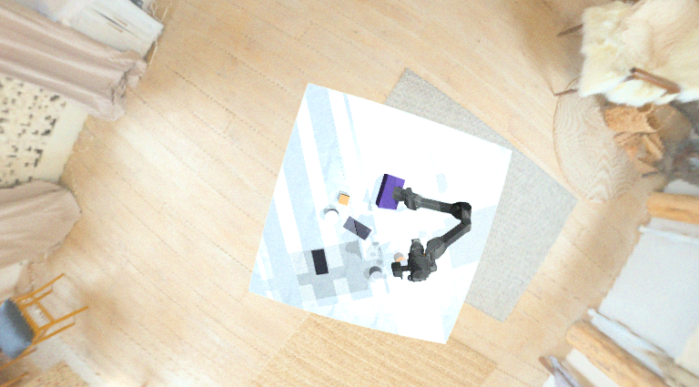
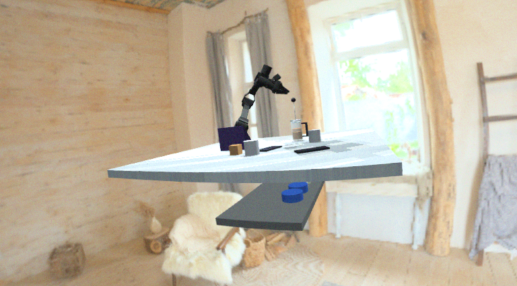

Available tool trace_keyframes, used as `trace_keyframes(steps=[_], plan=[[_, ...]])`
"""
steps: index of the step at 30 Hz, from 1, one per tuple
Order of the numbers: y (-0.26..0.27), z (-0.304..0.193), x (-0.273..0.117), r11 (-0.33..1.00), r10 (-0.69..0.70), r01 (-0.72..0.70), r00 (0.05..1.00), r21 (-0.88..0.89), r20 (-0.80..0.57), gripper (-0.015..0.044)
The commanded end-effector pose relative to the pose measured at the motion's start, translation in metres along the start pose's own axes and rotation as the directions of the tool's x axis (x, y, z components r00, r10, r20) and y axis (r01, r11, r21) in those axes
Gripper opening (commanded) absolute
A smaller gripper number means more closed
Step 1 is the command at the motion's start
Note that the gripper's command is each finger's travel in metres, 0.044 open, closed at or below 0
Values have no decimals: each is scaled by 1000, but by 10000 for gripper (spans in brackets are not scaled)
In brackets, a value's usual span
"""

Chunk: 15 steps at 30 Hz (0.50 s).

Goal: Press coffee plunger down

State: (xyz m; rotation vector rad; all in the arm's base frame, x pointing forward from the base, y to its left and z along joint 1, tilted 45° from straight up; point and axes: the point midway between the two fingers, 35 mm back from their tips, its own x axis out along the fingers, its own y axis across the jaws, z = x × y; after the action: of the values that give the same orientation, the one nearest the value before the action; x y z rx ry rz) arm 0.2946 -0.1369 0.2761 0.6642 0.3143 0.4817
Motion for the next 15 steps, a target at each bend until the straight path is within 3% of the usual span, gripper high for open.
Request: trace_keyframes(steps=[1,15], plan=[[4,-20,10,1000,-6,6,1000,2,8,440],[3,-24,23,1000,-11,11,1000,3,4,440]])
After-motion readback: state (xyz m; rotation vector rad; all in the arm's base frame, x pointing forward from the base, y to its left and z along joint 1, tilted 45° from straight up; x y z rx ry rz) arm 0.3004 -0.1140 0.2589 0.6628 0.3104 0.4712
